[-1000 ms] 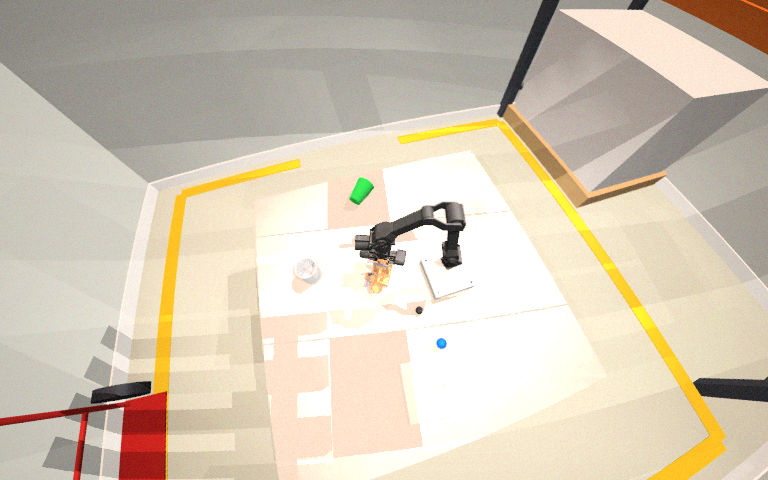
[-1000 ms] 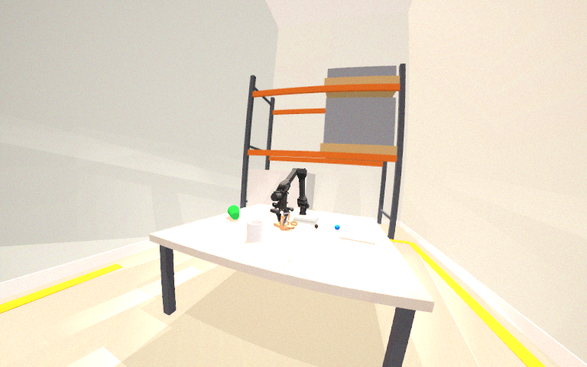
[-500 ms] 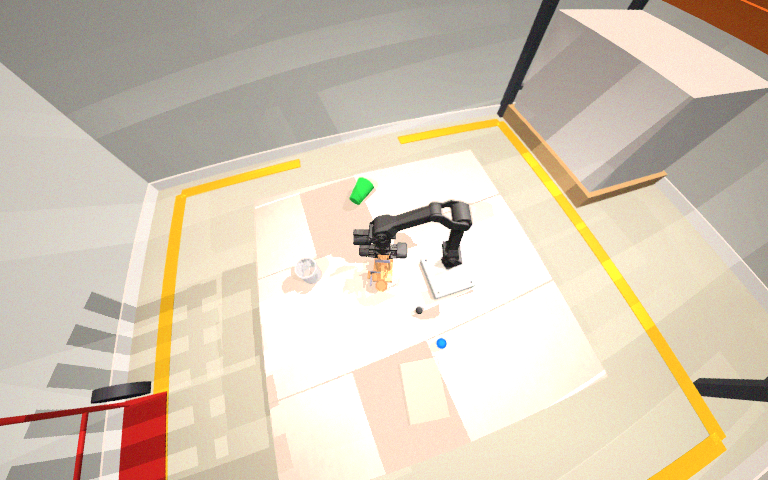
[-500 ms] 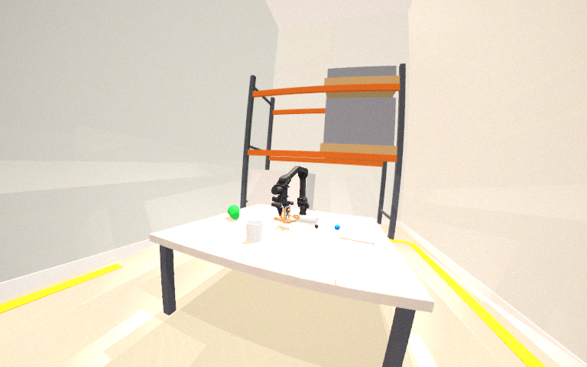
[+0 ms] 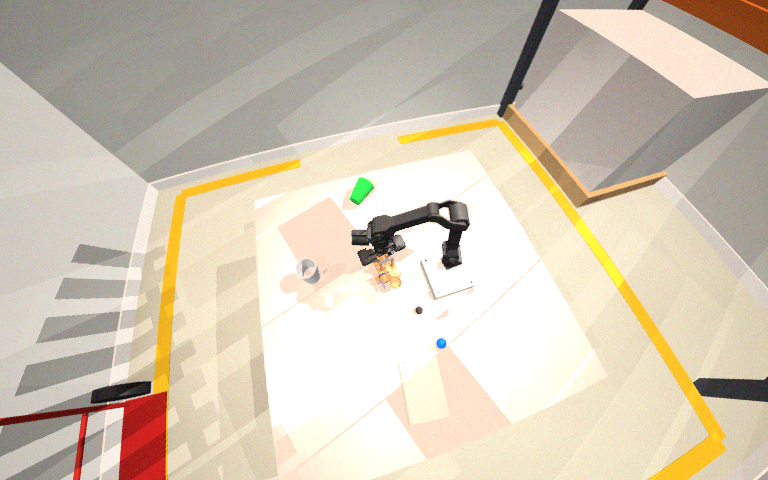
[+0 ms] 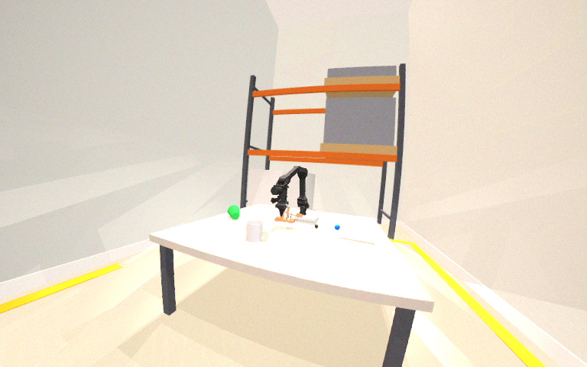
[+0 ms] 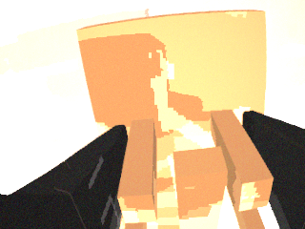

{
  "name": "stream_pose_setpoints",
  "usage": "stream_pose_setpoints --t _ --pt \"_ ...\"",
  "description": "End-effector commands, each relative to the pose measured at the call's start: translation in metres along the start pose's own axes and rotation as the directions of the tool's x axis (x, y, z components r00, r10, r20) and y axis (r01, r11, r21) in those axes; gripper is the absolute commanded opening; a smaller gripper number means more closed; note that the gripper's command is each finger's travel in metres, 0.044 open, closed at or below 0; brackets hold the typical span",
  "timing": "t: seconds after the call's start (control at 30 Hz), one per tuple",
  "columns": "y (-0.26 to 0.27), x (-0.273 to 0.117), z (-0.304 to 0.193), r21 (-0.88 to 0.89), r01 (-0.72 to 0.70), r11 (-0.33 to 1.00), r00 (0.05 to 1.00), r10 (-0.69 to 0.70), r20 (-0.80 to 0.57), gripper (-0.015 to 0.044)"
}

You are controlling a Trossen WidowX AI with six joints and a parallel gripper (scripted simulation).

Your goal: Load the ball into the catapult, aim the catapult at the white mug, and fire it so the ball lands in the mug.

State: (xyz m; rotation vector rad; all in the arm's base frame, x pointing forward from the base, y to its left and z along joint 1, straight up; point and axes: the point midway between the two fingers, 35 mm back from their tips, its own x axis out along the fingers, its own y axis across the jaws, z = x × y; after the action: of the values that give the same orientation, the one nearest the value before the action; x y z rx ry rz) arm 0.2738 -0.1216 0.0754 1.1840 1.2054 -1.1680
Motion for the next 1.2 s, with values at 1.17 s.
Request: stream_pose_setpoints --t 1.17 --pt "0.021 0.031 0.004 -0.27 -0.008 0.963 1.0 0.009 0.005 0.0"
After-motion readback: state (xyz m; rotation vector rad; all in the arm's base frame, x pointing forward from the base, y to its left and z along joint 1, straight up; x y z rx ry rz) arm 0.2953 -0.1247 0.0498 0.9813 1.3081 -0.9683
